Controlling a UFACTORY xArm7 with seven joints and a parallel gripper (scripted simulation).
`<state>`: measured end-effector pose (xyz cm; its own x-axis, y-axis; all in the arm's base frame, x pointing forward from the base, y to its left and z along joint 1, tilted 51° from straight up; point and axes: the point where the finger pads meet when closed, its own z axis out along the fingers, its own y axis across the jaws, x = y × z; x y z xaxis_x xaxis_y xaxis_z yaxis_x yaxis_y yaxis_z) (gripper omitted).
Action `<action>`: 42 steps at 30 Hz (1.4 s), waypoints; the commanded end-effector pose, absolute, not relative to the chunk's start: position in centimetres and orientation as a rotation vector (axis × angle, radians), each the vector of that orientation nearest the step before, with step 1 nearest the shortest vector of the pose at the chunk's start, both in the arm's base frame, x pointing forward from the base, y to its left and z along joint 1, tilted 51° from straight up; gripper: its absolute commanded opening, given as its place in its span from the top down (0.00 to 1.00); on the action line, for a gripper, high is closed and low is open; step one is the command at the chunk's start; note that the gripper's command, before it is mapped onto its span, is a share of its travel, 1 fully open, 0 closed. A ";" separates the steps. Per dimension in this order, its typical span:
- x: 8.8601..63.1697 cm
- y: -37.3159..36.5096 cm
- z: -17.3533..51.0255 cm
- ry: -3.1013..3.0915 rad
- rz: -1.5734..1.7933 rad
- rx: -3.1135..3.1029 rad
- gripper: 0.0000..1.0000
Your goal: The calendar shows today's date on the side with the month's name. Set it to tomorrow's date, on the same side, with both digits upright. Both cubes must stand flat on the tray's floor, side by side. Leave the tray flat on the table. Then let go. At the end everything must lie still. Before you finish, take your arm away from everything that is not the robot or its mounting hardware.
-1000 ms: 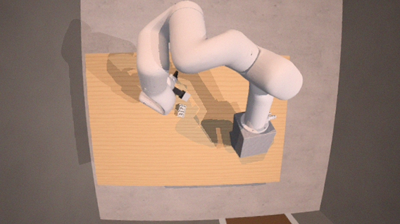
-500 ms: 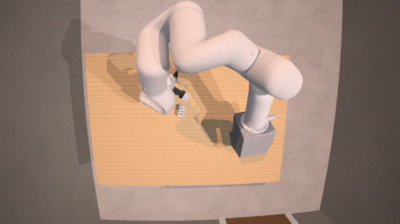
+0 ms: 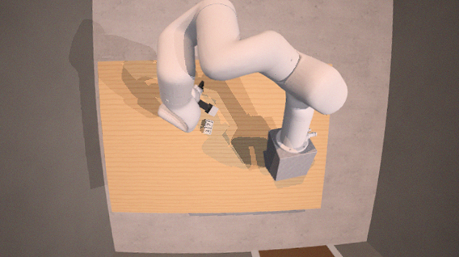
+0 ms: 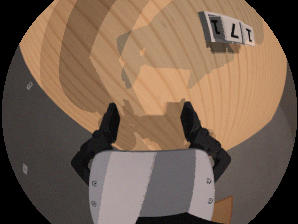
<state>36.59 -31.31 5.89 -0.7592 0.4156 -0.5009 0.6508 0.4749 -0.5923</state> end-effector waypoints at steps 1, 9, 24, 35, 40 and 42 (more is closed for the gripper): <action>36.7 -29.6 7.2 2.437 -1.161 0.905 0.00; 36.8 -27.9 8.6 2.437 -1.161 0.905 0.00; 36.8 -27.6 8.9 2.437 -1.161 0.905 0.00; 36.7 -25.8 7.1 2.624 -1.257 0.588 0.00; 36.6 -25.2 6.5 2.679 -1.285 0.475 0.00; 36.6 -24.6 5.8 2.736 -1.313 0.344 0.00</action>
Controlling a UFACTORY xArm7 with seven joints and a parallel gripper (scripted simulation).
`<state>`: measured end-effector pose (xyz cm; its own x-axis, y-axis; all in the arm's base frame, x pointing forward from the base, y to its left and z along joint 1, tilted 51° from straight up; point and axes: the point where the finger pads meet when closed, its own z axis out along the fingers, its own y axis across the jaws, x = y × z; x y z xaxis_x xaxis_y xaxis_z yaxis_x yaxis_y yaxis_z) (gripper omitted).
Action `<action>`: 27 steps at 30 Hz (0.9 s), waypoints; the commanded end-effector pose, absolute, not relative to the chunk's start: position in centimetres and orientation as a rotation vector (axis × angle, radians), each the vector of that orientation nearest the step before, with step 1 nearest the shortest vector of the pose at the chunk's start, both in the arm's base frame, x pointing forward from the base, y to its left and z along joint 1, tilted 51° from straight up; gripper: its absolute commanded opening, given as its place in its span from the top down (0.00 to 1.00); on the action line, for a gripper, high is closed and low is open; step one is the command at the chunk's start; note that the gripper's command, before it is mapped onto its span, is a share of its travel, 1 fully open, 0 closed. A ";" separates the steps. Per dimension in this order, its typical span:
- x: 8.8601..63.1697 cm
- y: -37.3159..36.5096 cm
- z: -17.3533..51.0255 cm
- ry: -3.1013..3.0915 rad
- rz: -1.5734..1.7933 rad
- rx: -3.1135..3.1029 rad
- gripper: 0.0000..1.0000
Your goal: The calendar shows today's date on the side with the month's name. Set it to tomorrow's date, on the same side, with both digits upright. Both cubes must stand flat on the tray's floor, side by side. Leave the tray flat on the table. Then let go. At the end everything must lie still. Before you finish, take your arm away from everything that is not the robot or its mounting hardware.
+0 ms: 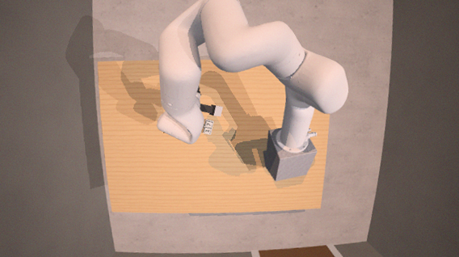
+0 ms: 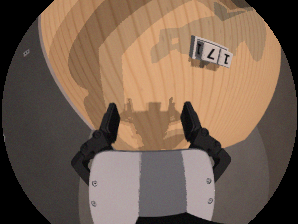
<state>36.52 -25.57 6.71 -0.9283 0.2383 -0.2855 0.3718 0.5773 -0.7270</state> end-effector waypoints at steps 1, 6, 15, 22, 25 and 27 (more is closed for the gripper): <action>36.5 -24.4 5.6 2.754 -1.322 0.298 0.00; 36.4 -23.3 4.7 2.828 -1.357 0.088 0.00; 36.1 -21.5 3.0 2.923 -1.401 -0.300 0.00; 35.8 -20.2 1.8 2.962 -1.417 -0.597 0.00; 35.7 -19.7 1.3 2.970 -1.419 -0.718 0.00; 35.6 -19.1 0.9 2.973 -1.419 -0.842 0.00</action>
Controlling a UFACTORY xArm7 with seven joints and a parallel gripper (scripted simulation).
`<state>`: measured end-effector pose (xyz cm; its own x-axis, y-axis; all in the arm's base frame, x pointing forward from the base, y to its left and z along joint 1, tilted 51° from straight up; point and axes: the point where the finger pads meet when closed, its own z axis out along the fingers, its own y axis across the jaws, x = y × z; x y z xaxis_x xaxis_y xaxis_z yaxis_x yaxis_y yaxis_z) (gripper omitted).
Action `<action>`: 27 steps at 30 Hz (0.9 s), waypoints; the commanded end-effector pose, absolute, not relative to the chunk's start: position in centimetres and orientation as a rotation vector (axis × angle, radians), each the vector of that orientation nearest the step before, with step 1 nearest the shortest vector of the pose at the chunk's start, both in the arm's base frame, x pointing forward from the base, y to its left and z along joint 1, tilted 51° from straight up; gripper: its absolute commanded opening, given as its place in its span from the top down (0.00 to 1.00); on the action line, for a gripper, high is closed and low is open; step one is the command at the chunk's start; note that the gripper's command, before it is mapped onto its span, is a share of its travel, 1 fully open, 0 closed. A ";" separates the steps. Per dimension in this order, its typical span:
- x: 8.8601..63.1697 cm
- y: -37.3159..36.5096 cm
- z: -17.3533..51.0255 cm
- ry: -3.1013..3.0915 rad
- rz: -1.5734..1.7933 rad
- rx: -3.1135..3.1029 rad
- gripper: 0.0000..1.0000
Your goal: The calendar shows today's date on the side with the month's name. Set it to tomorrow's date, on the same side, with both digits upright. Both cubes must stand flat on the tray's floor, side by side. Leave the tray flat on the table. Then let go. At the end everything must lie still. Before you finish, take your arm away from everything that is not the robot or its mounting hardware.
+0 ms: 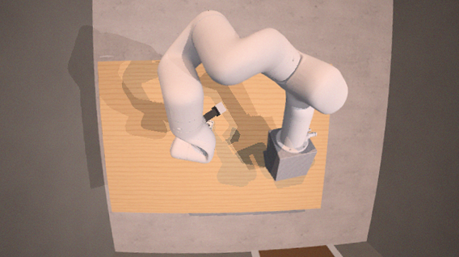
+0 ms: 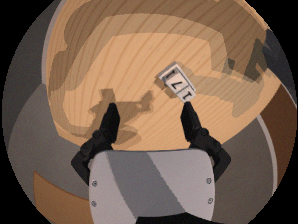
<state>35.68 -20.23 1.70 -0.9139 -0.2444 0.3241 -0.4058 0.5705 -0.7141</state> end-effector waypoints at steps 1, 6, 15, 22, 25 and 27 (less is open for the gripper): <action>35.5 -18.9 0.7 -2.501 1.193 0.750 0.00; 35.3 -18.1 0.0 -2.420 1.153 0.888 0.00; 34.8 -16.1 -1.6 -2.222 1.054 1.173 0.00; 34.5 -15.0 -2.4 -2.102 0.995 1.321 0.00; 34.4 -14.7 -2.7 -2.066 0.977 1.361 0.00; 34.4 -14.7 -2.7 -2.066 0.977 1.362 0.53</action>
